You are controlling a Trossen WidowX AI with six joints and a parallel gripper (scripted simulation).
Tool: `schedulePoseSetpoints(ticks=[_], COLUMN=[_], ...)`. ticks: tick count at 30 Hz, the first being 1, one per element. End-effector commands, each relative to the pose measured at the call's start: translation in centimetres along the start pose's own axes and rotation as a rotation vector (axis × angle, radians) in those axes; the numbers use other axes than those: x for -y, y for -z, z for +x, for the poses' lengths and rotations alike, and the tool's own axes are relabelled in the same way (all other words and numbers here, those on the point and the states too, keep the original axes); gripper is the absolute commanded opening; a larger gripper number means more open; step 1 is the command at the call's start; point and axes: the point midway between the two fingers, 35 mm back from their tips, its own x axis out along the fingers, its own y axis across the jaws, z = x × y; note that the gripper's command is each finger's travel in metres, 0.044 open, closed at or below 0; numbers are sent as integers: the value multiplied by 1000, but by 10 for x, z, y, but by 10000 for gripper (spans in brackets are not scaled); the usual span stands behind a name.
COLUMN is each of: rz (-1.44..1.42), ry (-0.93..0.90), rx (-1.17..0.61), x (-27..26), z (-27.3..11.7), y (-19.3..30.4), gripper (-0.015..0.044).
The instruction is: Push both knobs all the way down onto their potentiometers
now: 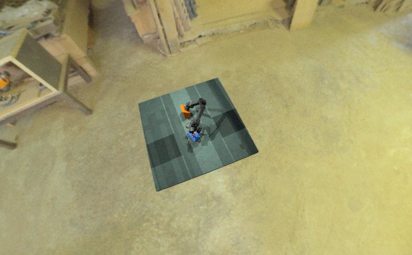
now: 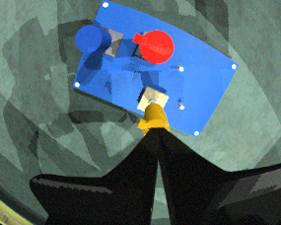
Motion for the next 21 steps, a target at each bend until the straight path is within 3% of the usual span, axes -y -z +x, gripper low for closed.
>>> schedulePoseSetpoints(ticks=[1, 21], rz=[3, 3], ry=[-3, -3], rx=[-1, -1], x=[0, 0], z=[1, 3], y=[0, 0], gripper=[0, 0])
